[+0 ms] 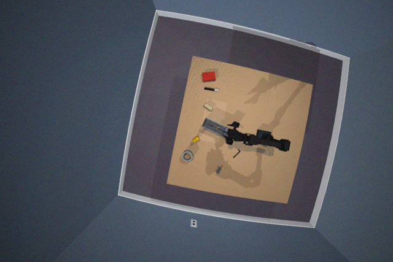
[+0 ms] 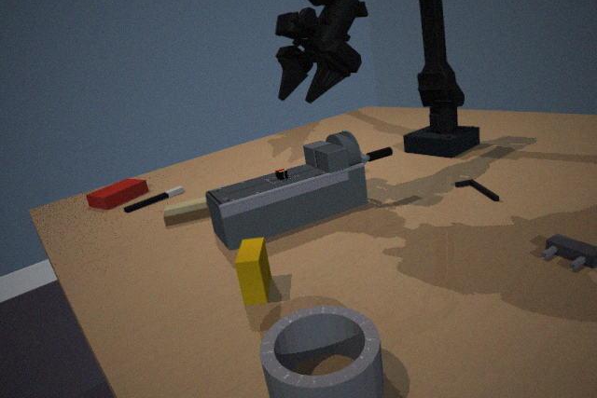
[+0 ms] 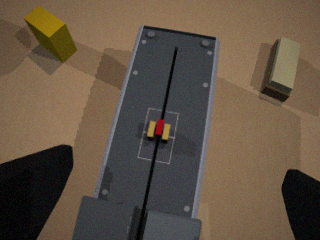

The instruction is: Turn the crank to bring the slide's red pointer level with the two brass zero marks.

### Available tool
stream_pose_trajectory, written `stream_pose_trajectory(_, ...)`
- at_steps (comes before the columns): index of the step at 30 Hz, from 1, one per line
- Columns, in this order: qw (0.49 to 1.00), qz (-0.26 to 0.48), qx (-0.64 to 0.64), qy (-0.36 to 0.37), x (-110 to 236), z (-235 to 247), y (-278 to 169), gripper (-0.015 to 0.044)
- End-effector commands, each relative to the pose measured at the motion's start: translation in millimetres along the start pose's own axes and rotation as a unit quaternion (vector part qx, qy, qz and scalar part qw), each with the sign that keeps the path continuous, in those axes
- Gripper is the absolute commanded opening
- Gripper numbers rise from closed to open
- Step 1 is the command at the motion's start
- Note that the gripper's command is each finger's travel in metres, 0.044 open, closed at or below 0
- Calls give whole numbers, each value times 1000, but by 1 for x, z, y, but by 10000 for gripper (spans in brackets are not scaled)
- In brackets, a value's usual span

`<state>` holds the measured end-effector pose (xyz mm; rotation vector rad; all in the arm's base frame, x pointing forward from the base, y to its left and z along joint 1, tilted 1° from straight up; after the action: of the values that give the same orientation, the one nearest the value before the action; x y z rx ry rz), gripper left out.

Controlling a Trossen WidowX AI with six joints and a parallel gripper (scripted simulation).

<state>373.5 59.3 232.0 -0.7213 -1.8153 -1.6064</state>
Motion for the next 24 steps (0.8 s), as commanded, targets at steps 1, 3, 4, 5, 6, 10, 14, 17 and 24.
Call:
stream_pose_trajectory(1,1000,1,7,9,-17,-2,-5,440)
stream_pose_trajectory(3,1000,1,7,9,-27,-1,-13,440)
stream_pose_trajectory(4,1000,1,7,9,-32,0,-18,440)
stream_pose_trajectory(5,1000,1,7,9,-37,0,-22,440)
stream_pose_trajectory(6,1000,1,7,9,-41,1,-26,440)
stream_pose_trajectory(10,1000,1,7,9,-43,1,-29,440)
stream_pose_trajectory(14,1000,1,7,9,-43,1,-29,440)
stream_pose_trajectory(17,1000,1,7,9,-43,1,-29,440)
stream_pose_trajectory(24,1000,1,7,9,-43,1,-29,440)
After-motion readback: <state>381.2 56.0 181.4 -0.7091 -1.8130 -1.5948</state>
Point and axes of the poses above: the point midway between the two fingers, 35 mm back from their tips, its own x axis back along the fingers, its own z axis across the jaws, y = z × x, the point moved 6 cm from there along x, back along the fingers, and after that the axes turned 6 degrees about x, right-handed, at the moved point
